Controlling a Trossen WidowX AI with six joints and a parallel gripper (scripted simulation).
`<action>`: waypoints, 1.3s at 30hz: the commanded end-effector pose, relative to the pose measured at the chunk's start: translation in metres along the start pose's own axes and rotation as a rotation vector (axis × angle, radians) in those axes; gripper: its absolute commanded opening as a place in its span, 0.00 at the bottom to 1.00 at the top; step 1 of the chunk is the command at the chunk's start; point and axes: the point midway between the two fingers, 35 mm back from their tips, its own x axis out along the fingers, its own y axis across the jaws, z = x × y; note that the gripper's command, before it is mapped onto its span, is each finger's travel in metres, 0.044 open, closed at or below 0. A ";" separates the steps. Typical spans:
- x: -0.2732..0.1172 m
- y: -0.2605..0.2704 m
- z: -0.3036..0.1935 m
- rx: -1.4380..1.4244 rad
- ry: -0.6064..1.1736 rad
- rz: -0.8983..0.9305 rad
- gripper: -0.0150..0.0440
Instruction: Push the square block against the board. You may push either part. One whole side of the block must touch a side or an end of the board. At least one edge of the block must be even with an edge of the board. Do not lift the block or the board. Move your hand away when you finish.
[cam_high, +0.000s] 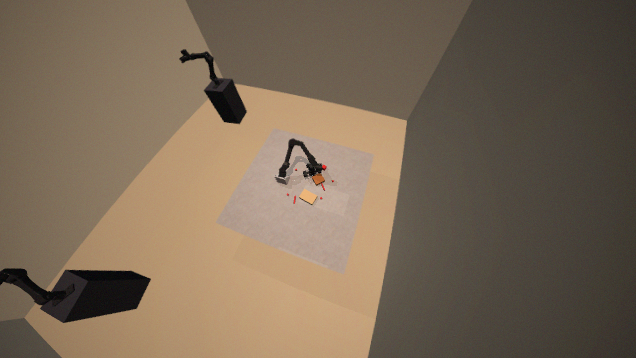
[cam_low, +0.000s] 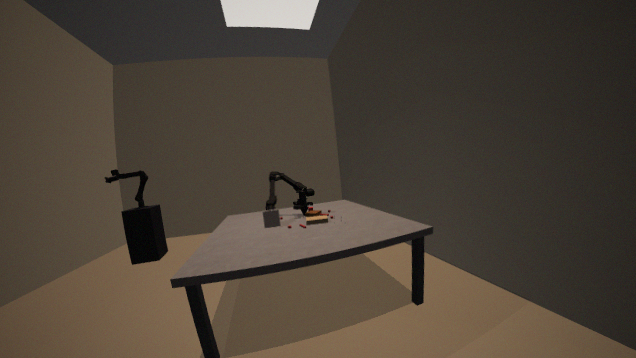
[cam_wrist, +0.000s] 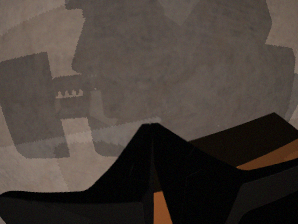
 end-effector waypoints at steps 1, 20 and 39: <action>0.000 -0.001 -0.004 -0.004 -0.001 0.000 0.25; 0.000 -0.005 -0.008 -0.004 -0.001 -0.001 0.25; -0.001 -0.004 0.023 -0.003 -0.006 -0.005 0.25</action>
